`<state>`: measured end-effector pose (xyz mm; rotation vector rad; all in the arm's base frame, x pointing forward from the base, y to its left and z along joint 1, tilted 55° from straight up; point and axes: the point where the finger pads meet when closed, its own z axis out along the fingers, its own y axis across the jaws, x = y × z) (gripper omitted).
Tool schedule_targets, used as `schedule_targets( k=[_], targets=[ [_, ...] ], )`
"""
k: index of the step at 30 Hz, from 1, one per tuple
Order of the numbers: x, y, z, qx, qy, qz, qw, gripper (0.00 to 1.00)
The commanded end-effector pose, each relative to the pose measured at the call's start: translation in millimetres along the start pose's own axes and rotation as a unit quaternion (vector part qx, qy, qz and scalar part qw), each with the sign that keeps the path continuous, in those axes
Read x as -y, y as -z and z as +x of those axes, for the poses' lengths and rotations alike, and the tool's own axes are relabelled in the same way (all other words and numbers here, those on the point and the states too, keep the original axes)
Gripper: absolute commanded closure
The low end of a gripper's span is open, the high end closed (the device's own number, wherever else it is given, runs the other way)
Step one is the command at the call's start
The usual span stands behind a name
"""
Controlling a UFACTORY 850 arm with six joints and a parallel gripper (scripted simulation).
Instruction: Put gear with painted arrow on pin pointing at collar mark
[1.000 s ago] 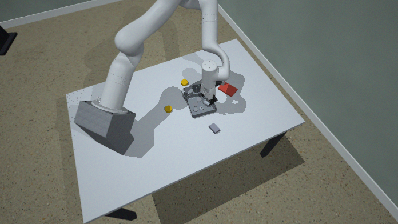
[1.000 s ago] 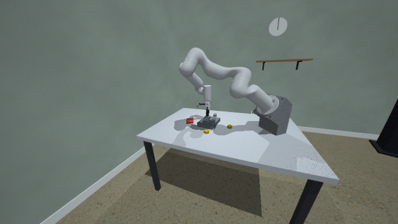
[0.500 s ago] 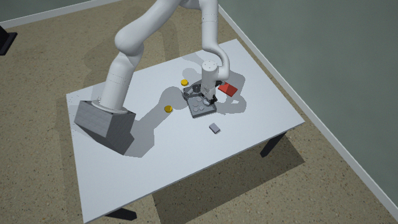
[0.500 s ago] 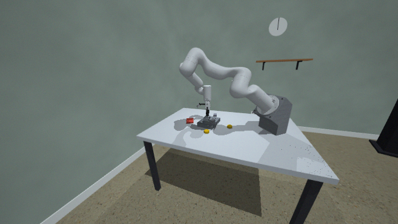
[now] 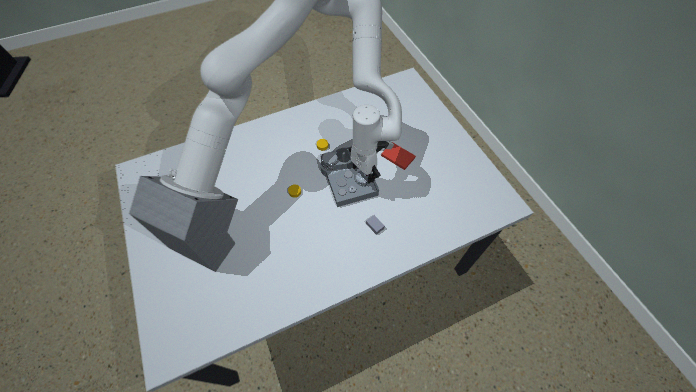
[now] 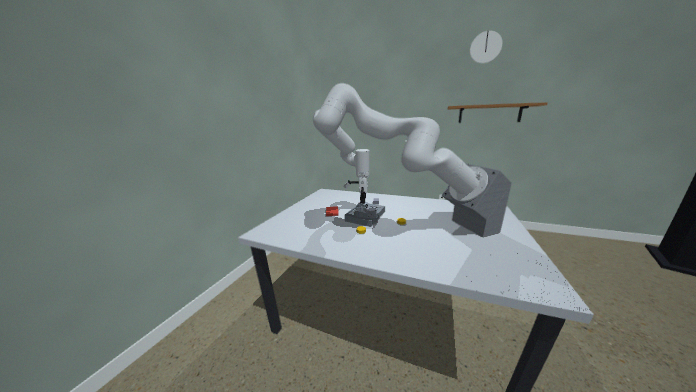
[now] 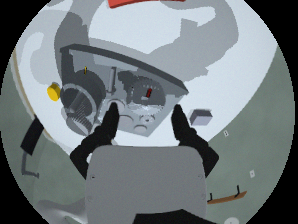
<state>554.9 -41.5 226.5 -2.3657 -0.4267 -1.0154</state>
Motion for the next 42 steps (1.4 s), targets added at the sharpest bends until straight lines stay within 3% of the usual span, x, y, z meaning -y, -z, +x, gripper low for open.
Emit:
schedule_targets(
  k=[1,42],
  targets=[
    [-0.3,0.4,0.4,0.0,0.0,0.0,1.0,0.07],
    [-0.4,-25.3,0.4,0.0,0.0,0.0,1.0,0.07]
  ],
)
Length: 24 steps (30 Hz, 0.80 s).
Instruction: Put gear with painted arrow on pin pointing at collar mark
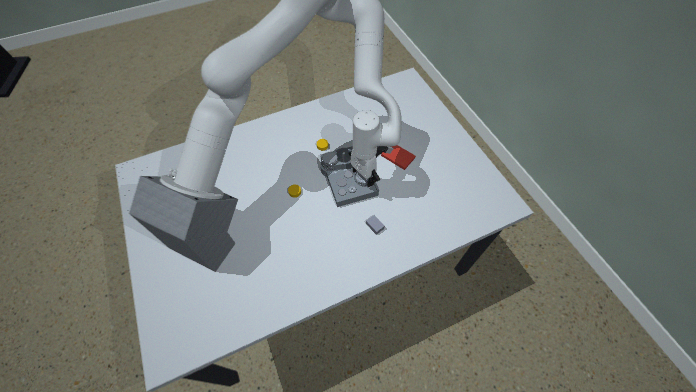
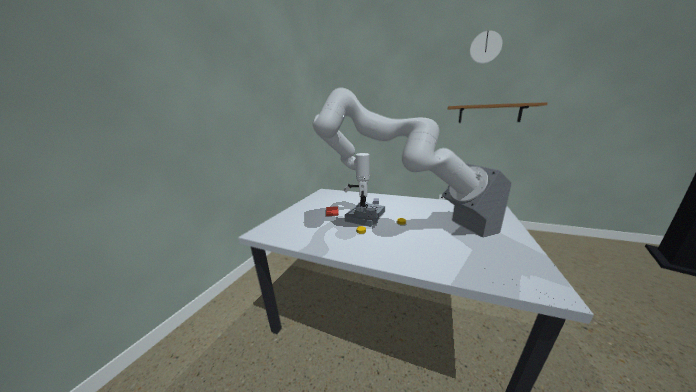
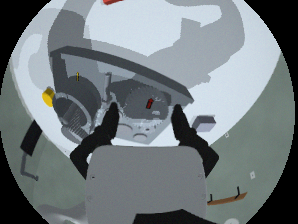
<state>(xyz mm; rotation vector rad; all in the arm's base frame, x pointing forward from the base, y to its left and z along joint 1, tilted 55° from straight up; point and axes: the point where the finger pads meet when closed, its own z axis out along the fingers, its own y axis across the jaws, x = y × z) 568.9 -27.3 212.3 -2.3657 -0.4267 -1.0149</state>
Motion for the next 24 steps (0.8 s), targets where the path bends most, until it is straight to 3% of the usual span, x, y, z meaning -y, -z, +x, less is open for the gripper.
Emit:
schedule_targets(
  k=[1,24],
  targets=[
    [-0.4,-1.8,0.6,-0.001,0.0,0.0,1.0,0.07],
    [-0.4,-11.6,0.6,-0.001,0.0,0.0,1.0,0.07]
  ],
)
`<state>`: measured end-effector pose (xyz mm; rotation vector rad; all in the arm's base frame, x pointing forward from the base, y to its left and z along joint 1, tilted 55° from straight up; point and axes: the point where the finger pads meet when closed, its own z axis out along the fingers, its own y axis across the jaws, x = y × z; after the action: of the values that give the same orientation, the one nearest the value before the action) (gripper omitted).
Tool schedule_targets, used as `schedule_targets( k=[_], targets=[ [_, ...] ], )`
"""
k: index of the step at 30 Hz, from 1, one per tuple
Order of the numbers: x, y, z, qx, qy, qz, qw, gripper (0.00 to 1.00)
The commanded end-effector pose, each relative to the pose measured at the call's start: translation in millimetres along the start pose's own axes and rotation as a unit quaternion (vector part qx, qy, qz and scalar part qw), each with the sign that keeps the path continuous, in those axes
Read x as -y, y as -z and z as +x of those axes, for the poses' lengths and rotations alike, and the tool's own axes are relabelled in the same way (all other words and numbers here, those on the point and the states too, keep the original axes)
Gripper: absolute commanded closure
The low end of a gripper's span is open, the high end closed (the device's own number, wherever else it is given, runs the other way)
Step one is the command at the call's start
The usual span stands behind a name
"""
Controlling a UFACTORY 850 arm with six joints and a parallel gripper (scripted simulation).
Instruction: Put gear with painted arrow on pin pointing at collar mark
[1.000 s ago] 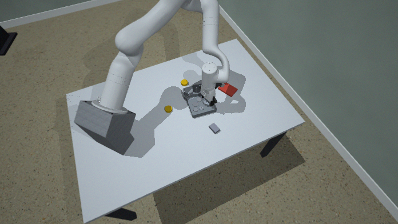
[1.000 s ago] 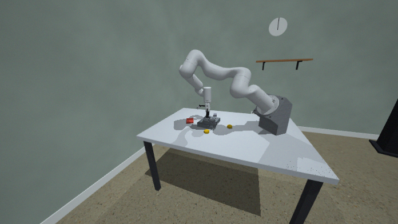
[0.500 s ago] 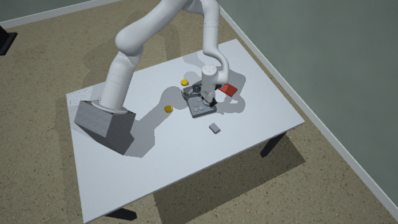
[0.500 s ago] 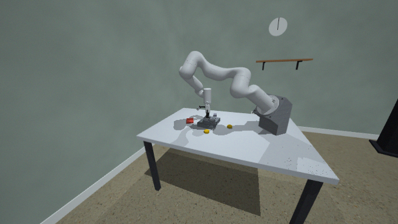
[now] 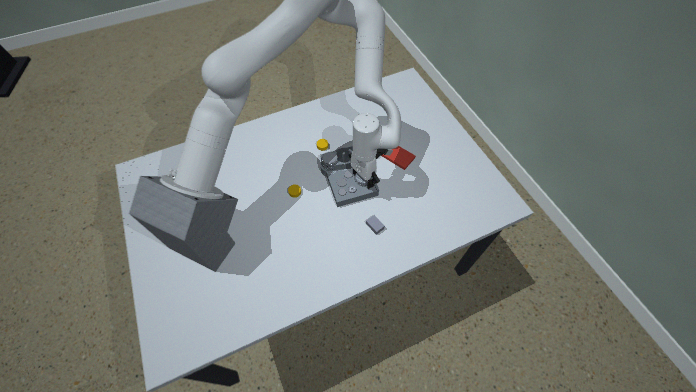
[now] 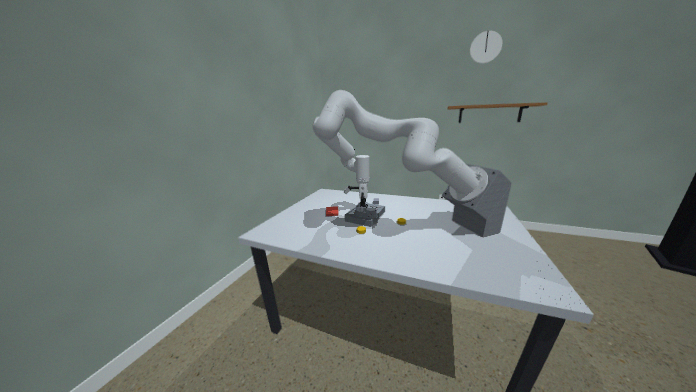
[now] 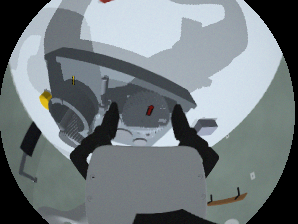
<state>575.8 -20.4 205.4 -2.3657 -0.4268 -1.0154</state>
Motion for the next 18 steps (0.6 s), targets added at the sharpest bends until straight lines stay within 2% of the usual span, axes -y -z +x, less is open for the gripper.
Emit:
schedule_targets(
  k=[1,12,13,18],
  targets=[
    [-0.3,0.3,0.4,0.0,0.0,0.0,1.0,0.07],
    [-0.3,0.3,0.4,0.0,0.0,0.0,1.0,0.07],
    [-0.3,0.3,0.4,0.0,0.0,0.0,1.0,1.0],
    [-0.3,0.3,0.4,0.0,0.0,0.0,1.0,1.0]
  ],
)
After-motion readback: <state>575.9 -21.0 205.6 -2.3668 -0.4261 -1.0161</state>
